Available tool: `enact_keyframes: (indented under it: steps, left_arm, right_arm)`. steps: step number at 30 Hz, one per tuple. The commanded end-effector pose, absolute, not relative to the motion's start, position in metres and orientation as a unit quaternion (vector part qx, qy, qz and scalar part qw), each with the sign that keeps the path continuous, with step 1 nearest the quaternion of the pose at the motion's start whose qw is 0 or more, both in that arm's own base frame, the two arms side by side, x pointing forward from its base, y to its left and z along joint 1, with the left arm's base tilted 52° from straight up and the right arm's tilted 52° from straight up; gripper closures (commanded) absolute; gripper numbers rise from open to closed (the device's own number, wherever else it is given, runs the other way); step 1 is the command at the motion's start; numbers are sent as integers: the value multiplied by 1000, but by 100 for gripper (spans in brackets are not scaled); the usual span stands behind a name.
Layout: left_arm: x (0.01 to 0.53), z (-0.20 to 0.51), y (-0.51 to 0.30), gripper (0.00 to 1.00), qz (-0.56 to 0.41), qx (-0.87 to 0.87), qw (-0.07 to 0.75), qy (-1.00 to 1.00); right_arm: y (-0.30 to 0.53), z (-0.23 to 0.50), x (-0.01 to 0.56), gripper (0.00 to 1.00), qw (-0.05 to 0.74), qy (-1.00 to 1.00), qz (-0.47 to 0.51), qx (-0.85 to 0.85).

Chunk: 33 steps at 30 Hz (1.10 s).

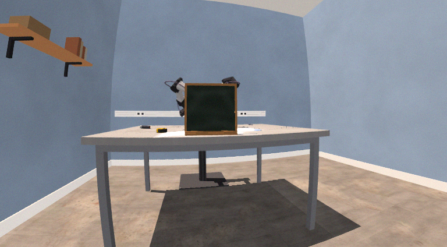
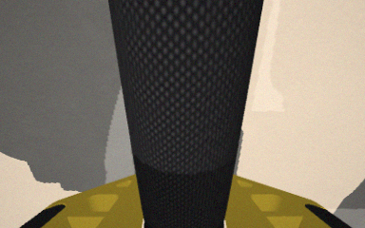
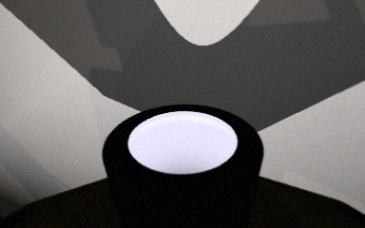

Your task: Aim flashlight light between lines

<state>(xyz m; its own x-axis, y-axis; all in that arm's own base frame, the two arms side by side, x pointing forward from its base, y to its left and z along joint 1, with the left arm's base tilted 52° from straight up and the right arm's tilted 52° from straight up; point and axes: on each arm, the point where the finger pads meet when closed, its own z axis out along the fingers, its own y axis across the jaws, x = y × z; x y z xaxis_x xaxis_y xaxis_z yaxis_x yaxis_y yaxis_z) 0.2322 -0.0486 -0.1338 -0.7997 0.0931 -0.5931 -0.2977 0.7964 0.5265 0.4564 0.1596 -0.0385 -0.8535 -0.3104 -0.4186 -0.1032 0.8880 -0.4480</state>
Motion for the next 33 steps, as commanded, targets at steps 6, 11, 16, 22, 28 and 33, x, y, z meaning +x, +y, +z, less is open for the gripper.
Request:
enact_keyframes:
  steps: [6, 11, 16, 22, 28, 33]
  left_arm:
    - [235, -134, -49, 70, 319, -50, 311, 894]
    - [235, -134, -49, 70, 319, -50, 311, 894]
    - [235, -134, -49, 70, 319, -50, 311, 894]
    - [235, -134, -49, 70, 319, -50, 311, 894]
    - [235, -134, -49, 70, 319, -50, 311, 894]
    - [235, -134, -49, 70, 319, -50, 311, 894]
  right_arm:
    - [172, -42, 452, 50, 252, 933, -232, -114]
    - [176, -42, 452, 50, 253, 932, -230, -116]
    - [171, -40, 450, 50, 258, 919, -282, -100]
    - [171, -39, 450, 50, 261, 908, -316, -90]
    - [176, -41, 452, 50, 263, 906, -318, -90]
    - [170, -38, 450, 50, 266, 889, -365, -76]
